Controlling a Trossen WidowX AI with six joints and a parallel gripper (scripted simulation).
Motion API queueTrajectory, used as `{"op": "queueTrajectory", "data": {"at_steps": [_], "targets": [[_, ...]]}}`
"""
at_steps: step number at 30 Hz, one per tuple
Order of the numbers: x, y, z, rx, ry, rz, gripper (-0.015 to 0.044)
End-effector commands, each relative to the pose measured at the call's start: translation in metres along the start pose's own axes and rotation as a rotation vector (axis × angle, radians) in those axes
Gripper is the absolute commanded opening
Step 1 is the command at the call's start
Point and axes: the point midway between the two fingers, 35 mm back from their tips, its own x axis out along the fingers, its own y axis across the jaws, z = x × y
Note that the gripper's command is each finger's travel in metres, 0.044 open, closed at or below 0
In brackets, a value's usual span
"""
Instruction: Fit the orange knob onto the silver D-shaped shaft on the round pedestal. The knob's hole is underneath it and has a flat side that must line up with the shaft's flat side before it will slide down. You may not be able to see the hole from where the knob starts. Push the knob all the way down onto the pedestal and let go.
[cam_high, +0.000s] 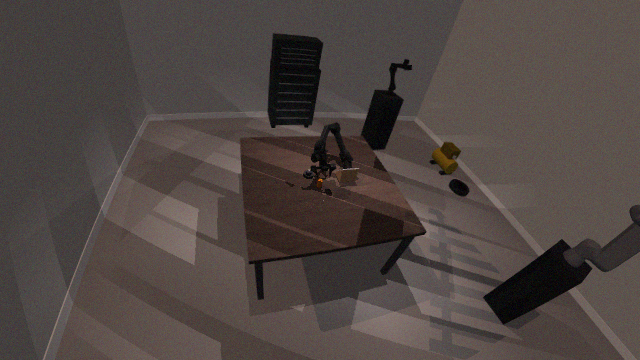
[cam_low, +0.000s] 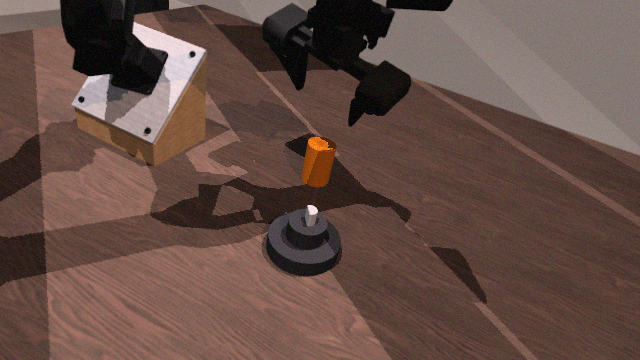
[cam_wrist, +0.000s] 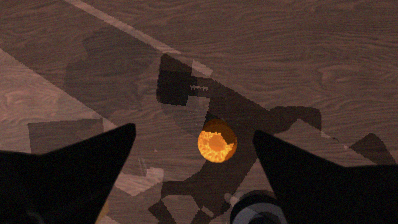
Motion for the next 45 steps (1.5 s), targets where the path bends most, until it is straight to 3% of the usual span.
{"op": "queueTrajectory", "data": {"at_steps": [1,16,21,45], "targets": [[-0.025,-0.006,0.002,-0.011,0.331,-0.172,0.0440],[-0.025,-0.007,0.002,-0.011,0.331,-0.172,0.0440],[0.007,-0.013,-0.010,-0.034,0.334,-0.168,0.0440],[0.036,-0.019,-0.019,-0.040,0.336,-0.170,0.0440]]}}
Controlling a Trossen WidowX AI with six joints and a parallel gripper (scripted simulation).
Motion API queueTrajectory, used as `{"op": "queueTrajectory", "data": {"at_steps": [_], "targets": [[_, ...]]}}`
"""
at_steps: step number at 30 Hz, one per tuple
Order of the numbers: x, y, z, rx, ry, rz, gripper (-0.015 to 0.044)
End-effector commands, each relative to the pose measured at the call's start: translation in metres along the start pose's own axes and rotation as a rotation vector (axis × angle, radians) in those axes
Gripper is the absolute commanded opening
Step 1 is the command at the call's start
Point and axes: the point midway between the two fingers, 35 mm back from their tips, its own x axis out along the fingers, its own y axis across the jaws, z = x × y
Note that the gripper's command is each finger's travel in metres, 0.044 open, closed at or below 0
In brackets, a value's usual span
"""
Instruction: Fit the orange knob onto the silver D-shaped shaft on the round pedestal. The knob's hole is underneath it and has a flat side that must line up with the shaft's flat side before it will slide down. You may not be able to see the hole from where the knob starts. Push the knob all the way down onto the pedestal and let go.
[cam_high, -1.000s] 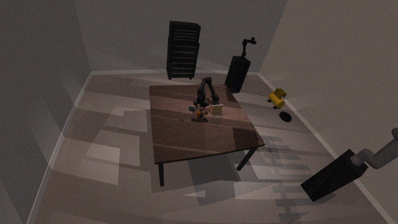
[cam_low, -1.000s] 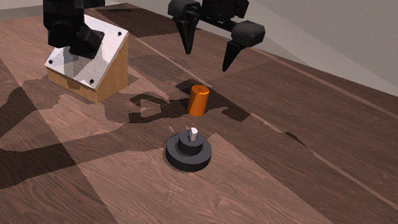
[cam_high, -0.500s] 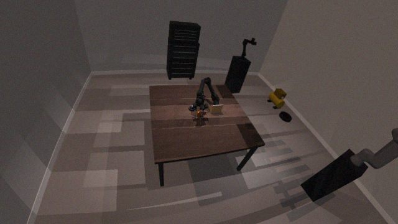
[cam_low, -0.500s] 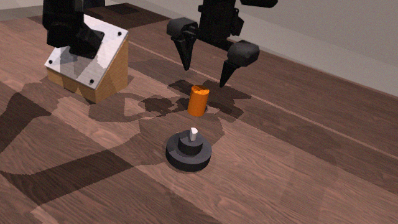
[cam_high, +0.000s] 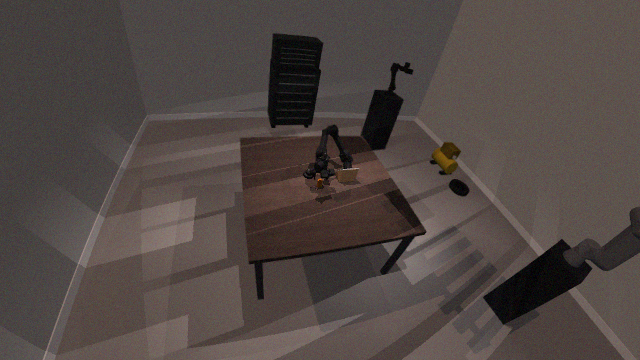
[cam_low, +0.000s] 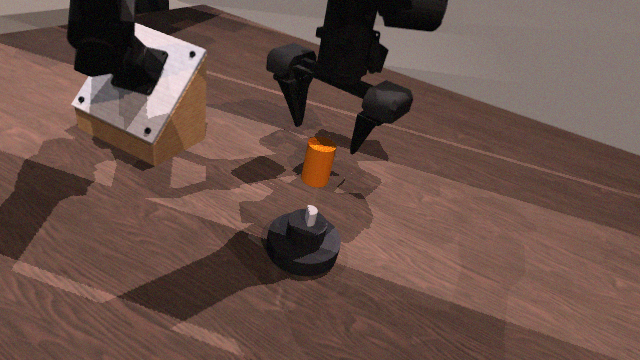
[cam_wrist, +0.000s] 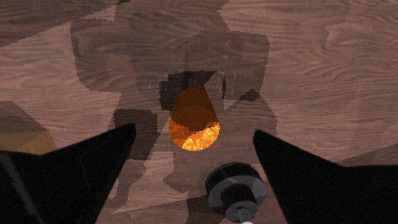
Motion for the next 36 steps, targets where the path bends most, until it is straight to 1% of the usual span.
{"op": "queueTrajectory", "data": {"at_steps": [1,34,36], "targets": [[0.010,0.000,-0.001,-0.008,0.009,0.003,0.0440],[0.060,0.002,-0.003,-0.002,0.011,0.005,0.0440],[0.060,0.002,-0.003,-0.002,0.011,0.005,0.0387]]}}
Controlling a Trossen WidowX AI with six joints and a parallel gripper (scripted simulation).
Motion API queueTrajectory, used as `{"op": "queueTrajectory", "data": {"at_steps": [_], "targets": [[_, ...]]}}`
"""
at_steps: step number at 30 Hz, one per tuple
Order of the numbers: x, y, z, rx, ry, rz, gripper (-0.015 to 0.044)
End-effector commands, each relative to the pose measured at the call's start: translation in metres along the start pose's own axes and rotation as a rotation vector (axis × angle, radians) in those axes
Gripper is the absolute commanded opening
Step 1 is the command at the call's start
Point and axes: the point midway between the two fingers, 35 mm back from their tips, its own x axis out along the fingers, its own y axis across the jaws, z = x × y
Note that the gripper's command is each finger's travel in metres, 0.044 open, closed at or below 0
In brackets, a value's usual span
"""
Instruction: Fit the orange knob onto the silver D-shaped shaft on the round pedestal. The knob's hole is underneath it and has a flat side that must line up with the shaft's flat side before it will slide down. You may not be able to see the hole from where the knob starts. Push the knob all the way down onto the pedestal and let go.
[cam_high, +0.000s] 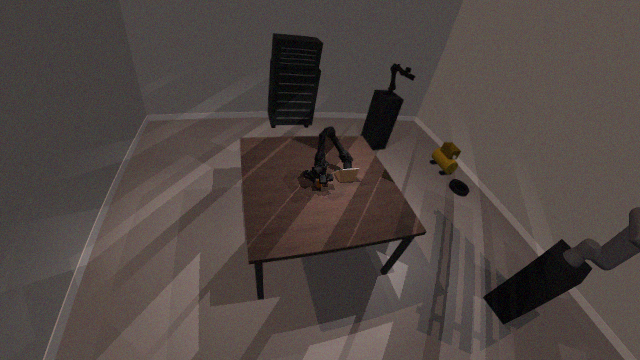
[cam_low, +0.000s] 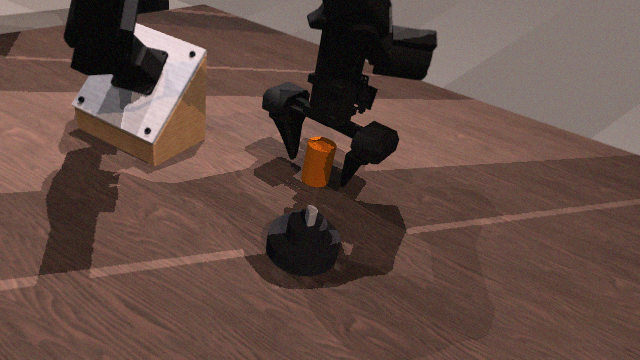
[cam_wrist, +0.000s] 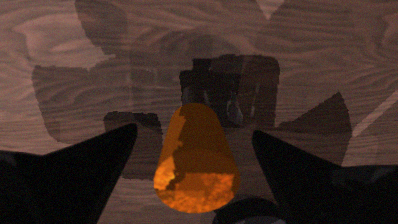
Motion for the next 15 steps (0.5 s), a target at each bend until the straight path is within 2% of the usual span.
{"op": "queueTrajectory", "data": {"at_steps": [1,8,15], "targets": [[0.0043,0.0013,-0.0015,-0.007,0.008,0.002,0.0361],[0.0043,0.0013,-0.0015,-0.007,0.008,0.002,0.0177],[0.0043,0.0013,-0.0015,-0.007,0.008,0.002,0.0131]]}}
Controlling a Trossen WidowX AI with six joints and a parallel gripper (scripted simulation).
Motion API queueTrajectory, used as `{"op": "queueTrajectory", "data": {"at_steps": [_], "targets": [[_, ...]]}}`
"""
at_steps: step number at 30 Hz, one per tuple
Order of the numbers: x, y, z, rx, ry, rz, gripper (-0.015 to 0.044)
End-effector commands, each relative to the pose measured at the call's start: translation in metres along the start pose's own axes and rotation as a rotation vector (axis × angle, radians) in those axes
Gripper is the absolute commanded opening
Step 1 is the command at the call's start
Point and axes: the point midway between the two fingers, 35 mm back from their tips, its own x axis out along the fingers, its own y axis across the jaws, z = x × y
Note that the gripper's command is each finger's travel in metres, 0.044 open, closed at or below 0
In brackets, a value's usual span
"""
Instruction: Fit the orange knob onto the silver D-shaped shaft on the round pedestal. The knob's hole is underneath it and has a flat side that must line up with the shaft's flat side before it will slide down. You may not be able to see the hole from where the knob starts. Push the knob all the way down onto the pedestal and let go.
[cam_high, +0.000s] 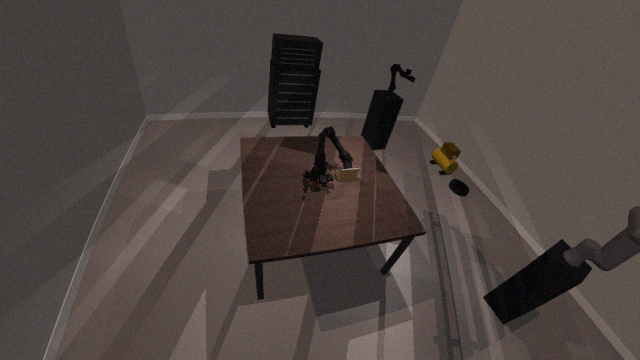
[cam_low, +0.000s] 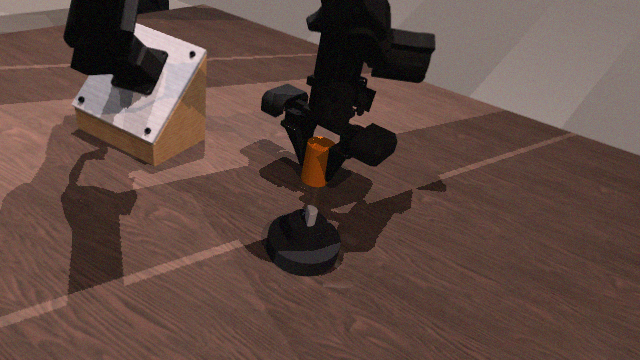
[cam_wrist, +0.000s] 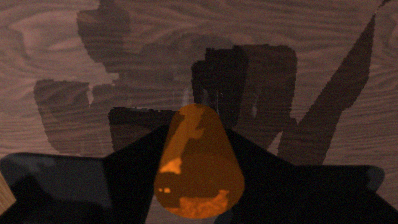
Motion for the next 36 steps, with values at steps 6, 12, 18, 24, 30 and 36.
{"op": "queueTrajectory", "data": {"at_steps": [6,12,18,24,30,36], "targets": [[-0.017,-0.008,0.007,-0.040,0.000,-0.056,0.0000],[-0.038,-0.009,0.010,-0.036,-0.008,-0.046,0.0000],[-0.079,-0.005,0.014,-0.026,-0.013,-0.027,0.0000],[-0.122,0.005,0.011,-0.012,-0.007,-0.007,0.0000],[-0.140,0.010,0.008,-0.006,-0.001,0.001,0.0000],[-0.141,0.009,0.010,-0.012,-0.002,-0.047,0.0000]]}}
